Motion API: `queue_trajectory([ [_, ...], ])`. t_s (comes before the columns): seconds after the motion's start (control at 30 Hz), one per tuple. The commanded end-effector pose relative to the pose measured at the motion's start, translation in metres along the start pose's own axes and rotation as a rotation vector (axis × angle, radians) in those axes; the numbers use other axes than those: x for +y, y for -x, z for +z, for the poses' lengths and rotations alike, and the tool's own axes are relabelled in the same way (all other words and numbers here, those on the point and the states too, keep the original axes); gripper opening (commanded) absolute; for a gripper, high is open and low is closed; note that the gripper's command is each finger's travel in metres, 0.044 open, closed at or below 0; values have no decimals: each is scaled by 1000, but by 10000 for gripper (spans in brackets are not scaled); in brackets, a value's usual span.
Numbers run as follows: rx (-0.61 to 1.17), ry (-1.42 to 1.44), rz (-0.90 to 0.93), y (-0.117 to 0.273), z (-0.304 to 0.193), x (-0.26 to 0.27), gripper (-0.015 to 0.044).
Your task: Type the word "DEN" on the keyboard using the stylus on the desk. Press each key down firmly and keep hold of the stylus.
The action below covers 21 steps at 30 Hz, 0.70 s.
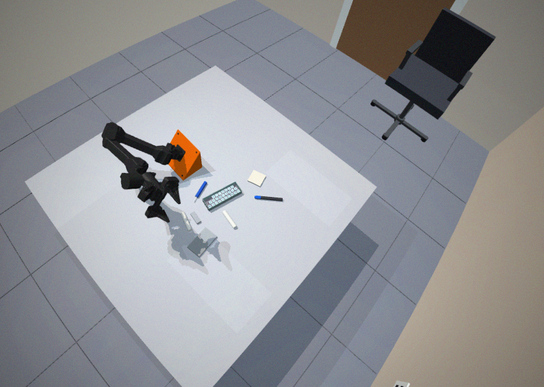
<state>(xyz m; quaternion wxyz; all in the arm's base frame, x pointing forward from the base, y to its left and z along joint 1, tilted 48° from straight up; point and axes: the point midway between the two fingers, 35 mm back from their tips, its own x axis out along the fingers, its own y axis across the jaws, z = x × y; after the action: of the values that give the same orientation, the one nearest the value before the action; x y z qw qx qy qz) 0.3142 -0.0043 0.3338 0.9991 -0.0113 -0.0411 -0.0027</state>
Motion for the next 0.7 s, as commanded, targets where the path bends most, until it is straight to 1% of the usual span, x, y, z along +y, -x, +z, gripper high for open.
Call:
queue_trajectory([
  [0.0,11,-5,-1,-2,-2,0,414],
  [0.07,96,-42,-6,-13,-21,4,361],
  [0.27,484,-147,-75,-47,-113,26,204],
  [0.37,669,-166,-141,-54,-159,35,125],
  [0.5,897,-149,-249,-52,-217,45,20],
  [0.53,949,-135,-277,-50,-230,48,0],
  [0.67,1138,-49,-397,-37,-280,56,0],
])
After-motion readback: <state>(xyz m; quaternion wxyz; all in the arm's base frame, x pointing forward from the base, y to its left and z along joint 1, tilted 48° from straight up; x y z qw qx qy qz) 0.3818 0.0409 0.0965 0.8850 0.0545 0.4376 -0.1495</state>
